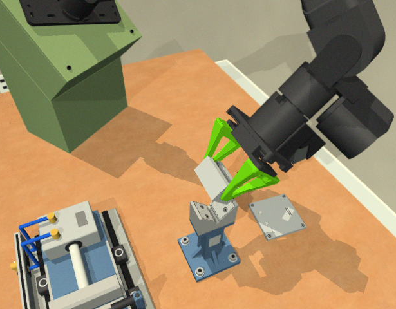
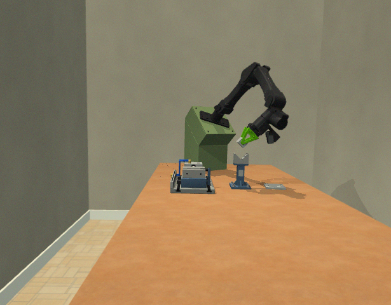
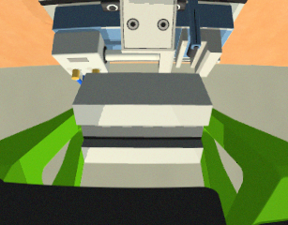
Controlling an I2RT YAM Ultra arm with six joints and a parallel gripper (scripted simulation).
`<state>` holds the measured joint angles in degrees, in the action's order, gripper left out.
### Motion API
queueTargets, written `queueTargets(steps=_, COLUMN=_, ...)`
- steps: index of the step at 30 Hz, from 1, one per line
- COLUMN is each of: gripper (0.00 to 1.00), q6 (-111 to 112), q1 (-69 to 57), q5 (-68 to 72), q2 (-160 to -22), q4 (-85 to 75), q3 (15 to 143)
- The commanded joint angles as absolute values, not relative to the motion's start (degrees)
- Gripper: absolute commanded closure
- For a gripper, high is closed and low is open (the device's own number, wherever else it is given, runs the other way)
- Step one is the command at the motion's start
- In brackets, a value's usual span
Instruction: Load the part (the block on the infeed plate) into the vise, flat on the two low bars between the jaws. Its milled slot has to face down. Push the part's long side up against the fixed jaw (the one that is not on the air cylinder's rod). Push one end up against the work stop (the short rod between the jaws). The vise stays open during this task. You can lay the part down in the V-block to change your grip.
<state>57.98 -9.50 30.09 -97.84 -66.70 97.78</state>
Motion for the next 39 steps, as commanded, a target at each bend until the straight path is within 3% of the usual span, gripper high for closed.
queueTargets(steps=1, gripper=1.00, q6=57.46, q1=-9.52, q5=31.81, q2=-97.03, q4=-66.42, q3=98.15)
queueTargets(steps=39, gripper=1.00, q6=56.51, q1=-10.65, q5=32.12, q2=-101.02, q4=-61.87, q3=99.10)
